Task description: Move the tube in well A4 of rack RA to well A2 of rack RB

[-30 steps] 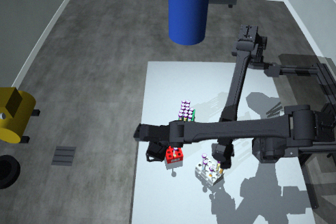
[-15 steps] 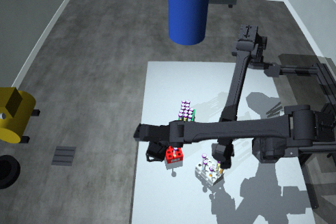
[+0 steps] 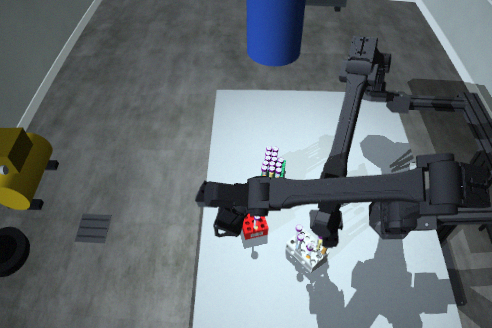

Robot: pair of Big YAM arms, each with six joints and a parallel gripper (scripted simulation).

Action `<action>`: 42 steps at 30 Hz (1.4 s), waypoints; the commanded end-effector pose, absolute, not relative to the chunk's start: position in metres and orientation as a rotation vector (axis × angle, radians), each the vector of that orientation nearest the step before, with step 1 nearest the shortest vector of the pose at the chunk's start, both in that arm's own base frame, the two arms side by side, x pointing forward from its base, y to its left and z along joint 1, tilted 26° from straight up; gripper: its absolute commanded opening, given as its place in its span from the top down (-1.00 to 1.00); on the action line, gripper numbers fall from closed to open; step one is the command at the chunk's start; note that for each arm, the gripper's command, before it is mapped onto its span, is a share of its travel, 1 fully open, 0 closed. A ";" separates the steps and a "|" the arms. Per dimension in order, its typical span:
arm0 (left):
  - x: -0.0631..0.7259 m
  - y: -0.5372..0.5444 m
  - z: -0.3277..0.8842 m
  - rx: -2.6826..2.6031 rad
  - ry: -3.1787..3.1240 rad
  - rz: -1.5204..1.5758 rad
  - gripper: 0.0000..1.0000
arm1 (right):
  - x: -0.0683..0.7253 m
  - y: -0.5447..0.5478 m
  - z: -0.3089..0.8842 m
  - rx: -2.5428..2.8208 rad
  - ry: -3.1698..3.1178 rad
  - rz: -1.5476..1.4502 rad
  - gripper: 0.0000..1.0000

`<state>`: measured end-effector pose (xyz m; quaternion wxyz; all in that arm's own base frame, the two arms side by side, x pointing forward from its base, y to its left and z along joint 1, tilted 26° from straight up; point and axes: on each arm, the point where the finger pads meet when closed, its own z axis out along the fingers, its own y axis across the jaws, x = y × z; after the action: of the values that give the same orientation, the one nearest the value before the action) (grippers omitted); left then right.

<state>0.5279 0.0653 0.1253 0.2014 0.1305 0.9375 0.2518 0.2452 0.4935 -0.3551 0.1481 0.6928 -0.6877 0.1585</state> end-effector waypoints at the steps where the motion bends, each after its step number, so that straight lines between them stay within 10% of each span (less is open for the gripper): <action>1: 0.539 0.064 0.140 0.352 2.585 0.702 0.40 | 0.256 0.500 -0.366 2.005 -2.003 0.446 1.00; 42: 0.539 0.064 0.140 0.352 2.585 0.702 0.40 | 0.249 0.475 -0.385 1.982 -1.976 0.459 1.00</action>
<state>0.5279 0.0653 0.1253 0.2014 0.1305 0.9375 0.2518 0.2450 0.4877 -0.3681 0.1466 0.6931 -0.6879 0.1579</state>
